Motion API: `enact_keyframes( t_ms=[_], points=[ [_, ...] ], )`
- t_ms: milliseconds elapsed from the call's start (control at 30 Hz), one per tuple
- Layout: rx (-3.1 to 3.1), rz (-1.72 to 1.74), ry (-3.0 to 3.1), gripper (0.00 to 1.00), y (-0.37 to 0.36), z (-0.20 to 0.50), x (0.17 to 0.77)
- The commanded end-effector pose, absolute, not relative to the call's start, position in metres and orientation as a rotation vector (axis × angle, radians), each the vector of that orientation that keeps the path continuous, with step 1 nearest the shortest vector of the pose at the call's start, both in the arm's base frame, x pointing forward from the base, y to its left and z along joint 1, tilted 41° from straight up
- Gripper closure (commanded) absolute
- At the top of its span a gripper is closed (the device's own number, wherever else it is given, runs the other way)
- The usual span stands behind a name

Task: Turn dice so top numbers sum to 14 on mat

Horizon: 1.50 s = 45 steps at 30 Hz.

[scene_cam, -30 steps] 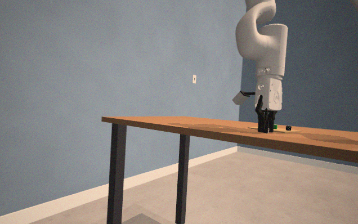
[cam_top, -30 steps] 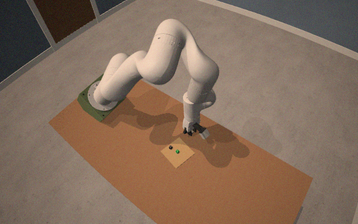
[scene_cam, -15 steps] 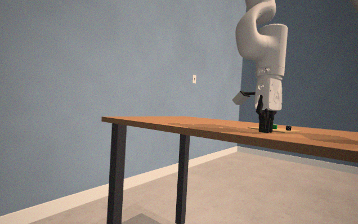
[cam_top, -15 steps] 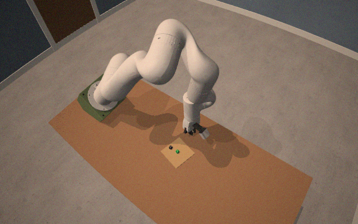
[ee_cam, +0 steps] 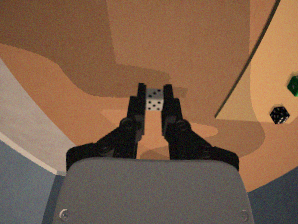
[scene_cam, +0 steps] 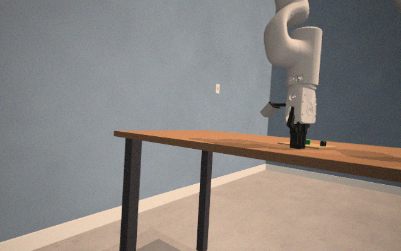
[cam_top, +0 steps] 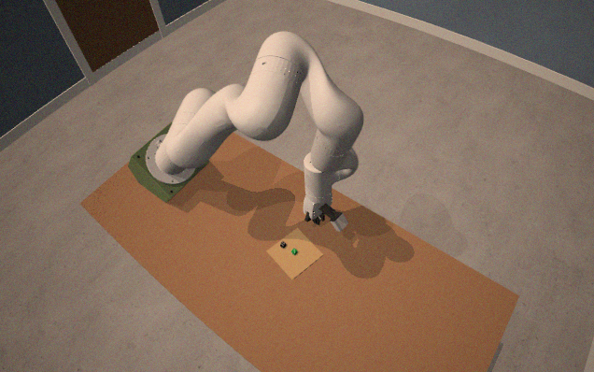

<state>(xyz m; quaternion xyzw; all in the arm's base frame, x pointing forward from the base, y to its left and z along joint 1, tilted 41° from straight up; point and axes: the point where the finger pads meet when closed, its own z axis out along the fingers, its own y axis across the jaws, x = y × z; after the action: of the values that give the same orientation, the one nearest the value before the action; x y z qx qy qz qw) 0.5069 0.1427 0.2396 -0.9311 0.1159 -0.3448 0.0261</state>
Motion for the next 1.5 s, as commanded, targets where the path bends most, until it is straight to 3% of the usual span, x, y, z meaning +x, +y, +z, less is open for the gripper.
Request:
enact_keyframes(
  t_ms=[0,733,1467],
  points=[
    [-2.877,-1.067,0.358,0.89,0.143,0.240,0.507],
    [-2.877,-1.067,0.358,0.89,0.143,0.243,0.504],
    [-2.877,-1.067,0.358,0.89,0.146,0.313,0.445]
  ],
)
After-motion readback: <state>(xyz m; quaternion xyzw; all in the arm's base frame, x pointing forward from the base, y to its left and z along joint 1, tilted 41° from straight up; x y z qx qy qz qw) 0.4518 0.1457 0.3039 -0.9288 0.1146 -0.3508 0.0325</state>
